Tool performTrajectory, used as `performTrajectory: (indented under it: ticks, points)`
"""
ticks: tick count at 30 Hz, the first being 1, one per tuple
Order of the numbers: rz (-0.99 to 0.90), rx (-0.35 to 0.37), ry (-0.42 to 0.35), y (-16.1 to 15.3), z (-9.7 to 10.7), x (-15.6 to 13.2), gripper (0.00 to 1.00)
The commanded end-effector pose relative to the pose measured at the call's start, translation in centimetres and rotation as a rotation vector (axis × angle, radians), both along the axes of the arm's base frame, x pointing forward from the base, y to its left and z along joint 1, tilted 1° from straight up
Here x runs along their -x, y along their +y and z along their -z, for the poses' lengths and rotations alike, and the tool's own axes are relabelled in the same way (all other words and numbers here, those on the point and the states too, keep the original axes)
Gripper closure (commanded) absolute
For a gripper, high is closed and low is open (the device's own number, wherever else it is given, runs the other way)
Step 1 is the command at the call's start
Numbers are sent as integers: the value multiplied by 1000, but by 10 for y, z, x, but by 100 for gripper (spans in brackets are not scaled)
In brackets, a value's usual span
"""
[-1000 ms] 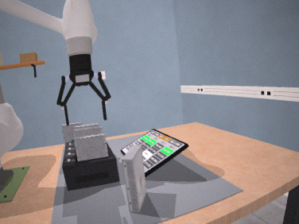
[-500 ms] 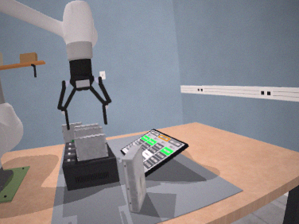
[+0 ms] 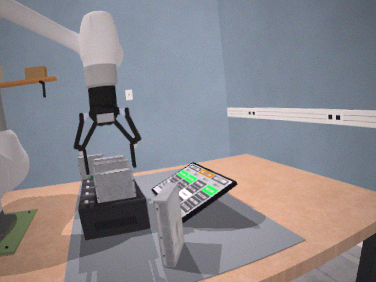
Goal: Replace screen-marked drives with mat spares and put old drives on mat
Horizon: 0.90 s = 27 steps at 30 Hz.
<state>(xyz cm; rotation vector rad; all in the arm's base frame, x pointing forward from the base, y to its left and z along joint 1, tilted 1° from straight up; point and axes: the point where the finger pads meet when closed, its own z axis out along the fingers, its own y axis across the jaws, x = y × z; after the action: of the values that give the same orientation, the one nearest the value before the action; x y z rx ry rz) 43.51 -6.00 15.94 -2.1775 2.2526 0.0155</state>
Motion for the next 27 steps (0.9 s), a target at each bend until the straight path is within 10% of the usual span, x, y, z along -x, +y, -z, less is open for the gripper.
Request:
performTrajectory:
  ticks: [1, 27]
  points:
    - [0, 0, -1, 0, 10, -1, 11]
    - [0, 0, -1, 0, 33, -1, 11]
